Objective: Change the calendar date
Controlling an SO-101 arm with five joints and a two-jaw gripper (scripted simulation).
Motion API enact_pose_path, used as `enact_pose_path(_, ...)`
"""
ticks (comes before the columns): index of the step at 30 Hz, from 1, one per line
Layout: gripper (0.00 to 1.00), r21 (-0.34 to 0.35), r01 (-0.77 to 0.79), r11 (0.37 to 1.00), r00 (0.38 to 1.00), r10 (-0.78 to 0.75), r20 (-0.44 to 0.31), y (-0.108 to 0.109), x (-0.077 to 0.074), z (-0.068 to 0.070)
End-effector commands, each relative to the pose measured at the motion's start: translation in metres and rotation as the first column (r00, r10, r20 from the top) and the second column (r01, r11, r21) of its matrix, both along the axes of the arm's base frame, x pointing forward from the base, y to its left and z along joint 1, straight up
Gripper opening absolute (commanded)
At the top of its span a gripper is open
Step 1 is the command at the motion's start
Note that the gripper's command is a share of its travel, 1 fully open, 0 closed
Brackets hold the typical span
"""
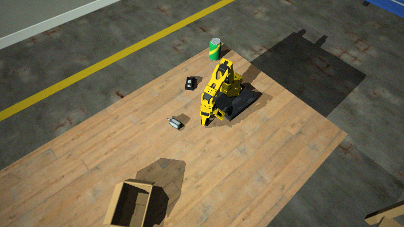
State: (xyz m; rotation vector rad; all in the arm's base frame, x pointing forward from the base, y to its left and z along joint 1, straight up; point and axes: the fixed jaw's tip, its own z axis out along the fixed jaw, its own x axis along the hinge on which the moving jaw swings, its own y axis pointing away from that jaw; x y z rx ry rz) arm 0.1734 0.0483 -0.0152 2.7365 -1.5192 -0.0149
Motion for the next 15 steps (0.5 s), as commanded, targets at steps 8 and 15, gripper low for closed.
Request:
enact_pose_path(8, 0.27, -0.002, 0.003, 1.0, 1.0, -0.003, -0.011, 0.0, 0.0023, -0.0024)
enact_pose_path(15, 0.24, -0.002, 0.003, 1.0, 1.0, -0.003, -0.011, 0.0012, 0.0043, -0.0025)
